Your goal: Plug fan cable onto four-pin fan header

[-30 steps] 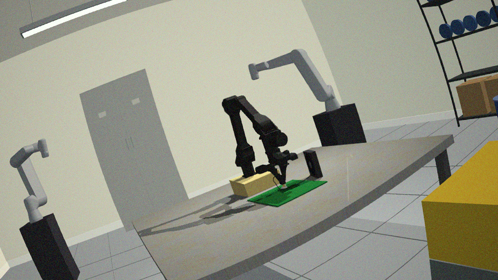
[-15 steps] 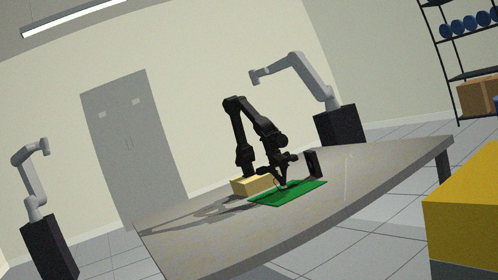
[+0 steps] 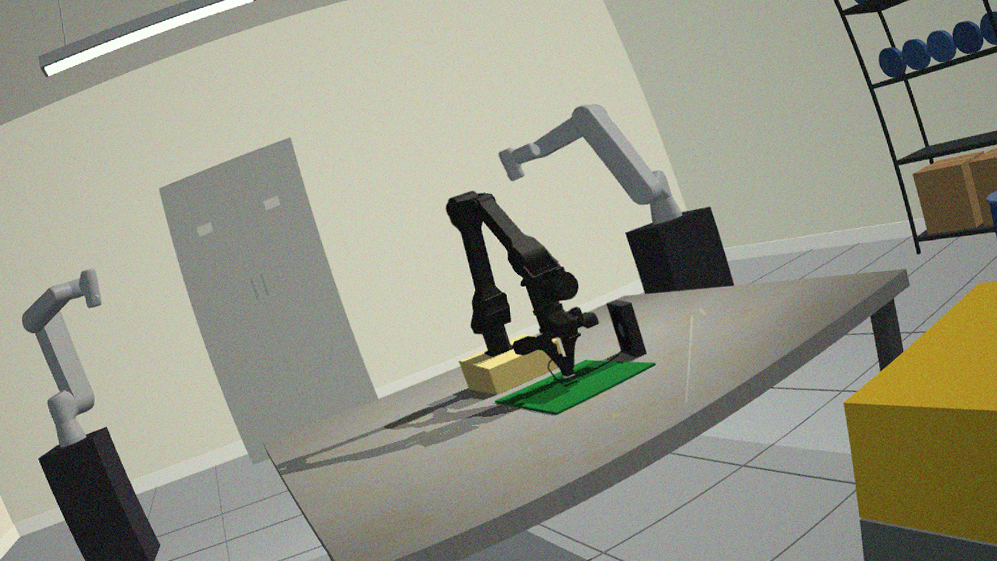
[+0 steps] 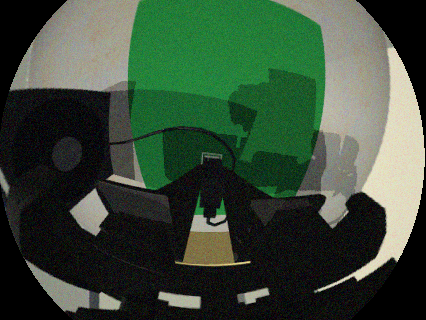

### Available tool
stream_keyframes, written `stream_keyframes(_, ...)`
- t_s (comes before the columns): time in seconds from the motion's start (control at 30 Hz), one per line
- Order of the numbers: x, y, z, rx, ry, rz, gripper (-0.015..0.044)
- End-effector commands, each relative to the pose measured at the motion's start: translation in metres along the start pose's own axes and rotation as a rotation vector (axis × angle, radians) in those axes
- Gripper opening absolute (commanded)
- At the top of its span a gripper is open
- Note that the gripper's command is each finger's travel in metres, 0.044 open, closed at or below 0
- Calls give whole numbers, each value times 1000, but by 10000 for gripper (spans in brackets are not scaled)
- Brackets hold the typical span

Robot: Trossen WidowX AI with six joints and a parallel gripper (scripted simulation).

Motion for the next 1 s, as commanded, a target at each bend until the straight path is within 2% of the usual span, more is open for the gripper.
stream_keyframes(0.0, 0, 0, 0, 0, -1, 0, 79)
stream_keyframes(0.23, 0, 0, 0, 0, -1, 0, 260)
stream_keyframes(0.33, -3, 0, 1, 0, -1, 0, 260)
stream_keyframes(0.47, -52, 0, 1, -3, -2, -1, 260)
stream_keyframes(0.63, -56, 0, 2, -3, -2, -1, 260)
stream_keyframes(0.97, -61, 9, 97, -3, -10, -1, 260)
Point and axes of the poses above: the point midway between the two fingers, 35 mm back from their tips, its own x axis out along the fingers, its own y axis across the jaws, z = x × y, the point moved 2 cm from there along -x, back along the fingers, and after that the axes turned 1 degree about -x, right-handed, at the moved point
